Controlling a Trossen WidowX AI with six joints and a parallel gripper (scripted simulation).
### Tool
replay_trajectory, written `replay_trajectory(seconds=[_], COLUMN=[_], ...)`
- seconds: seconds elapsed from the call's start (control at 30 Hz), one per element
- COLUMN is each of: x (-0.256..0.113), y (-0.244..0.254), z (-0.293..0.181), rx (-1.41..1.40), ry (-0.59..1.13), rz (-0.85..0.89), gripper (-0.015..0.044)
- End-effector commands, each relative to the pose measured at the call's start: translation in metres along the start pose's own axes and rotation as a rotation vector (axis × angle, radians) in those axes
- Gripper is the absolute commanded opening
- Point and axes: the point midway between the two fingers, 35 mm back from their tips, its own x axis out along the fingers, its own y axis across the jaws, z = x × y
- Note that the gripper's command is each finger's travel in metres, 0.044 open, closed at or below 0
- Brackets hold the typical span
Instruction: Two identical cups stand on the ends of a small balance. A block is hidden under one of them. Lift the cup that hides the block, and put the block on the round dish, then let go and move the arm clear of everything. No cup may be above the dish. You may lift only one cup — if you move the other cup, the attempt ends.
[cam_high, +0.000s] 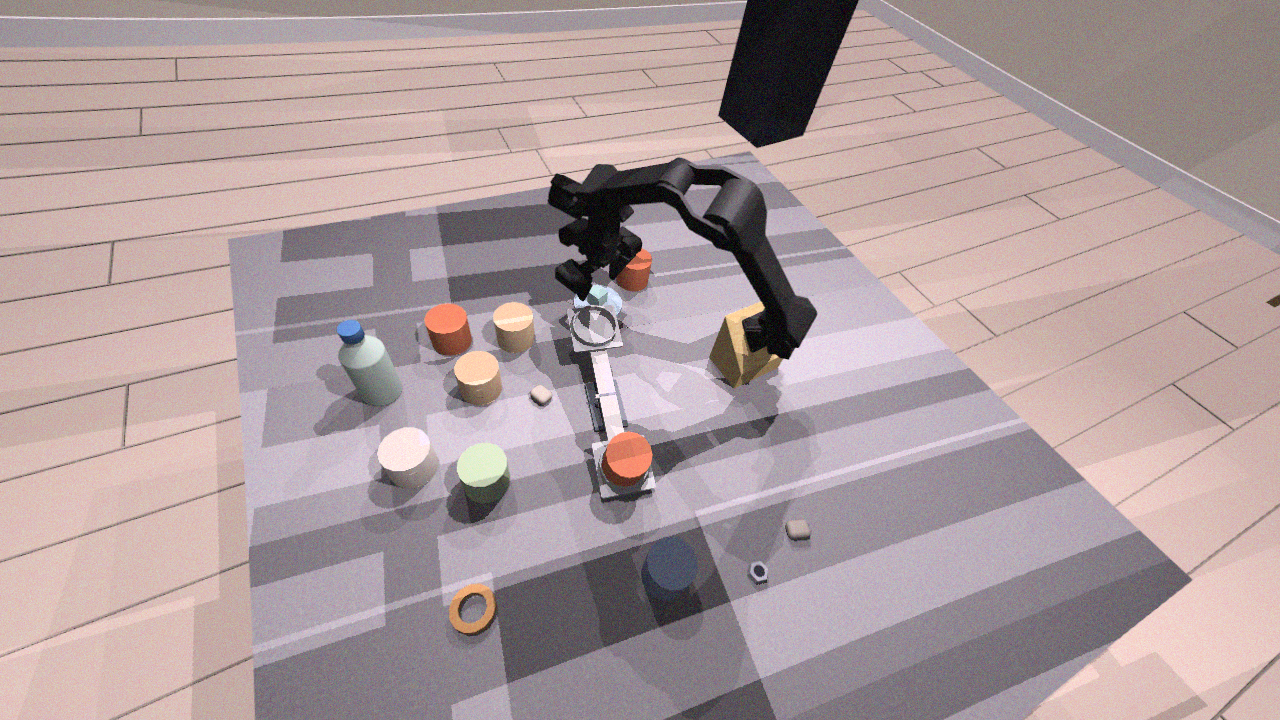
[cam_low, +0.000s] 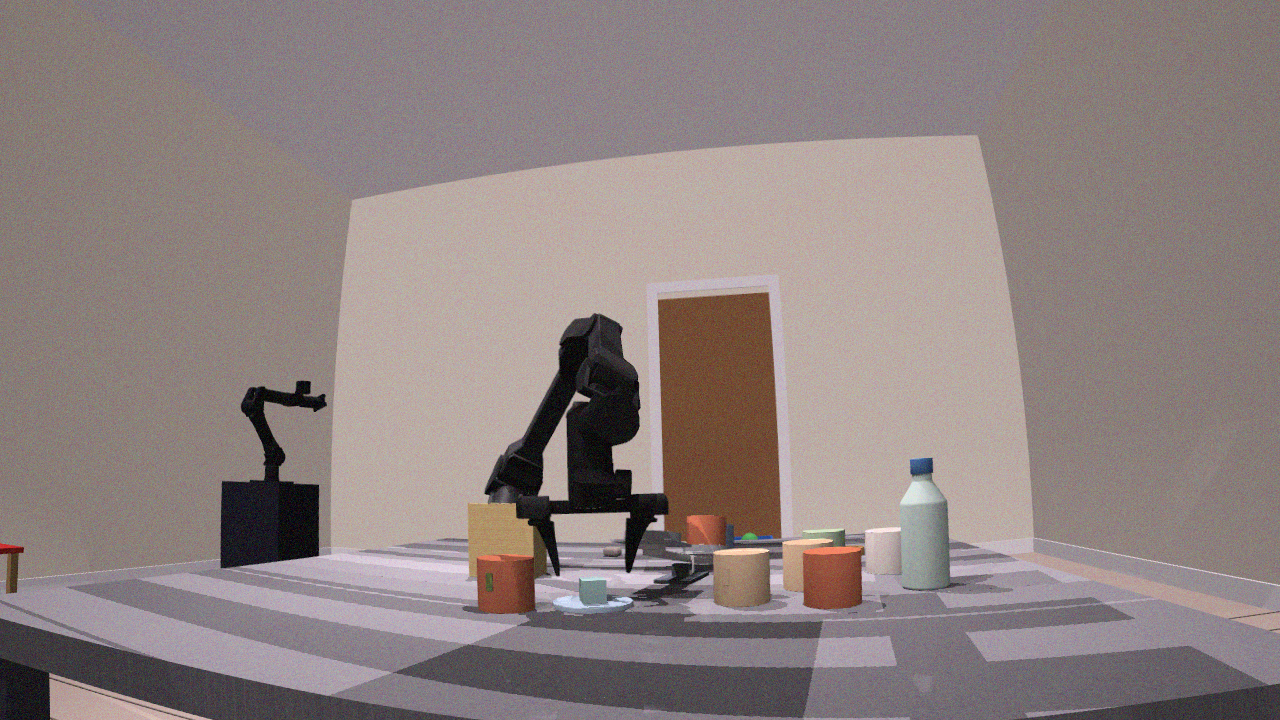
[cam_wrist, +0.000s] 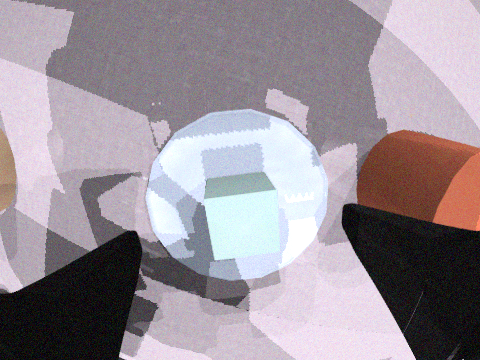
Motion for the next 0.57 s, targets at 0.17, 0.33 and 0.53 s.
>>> replay_trajectory(seconds=[0.17, 0.33, 0.53], x=[-0.033, -0.068, -0.078], y=[-0.001, -0.002, -0.002], z=[-0.003, -0.003, -0.004], rx=[-0.002, 0.003, 0.005], ry=[0.023, 0.016, 0.014], rz=[-0.007, -0.002, -0.001], gripper=[0.0440, 0.0440, 0.0440])
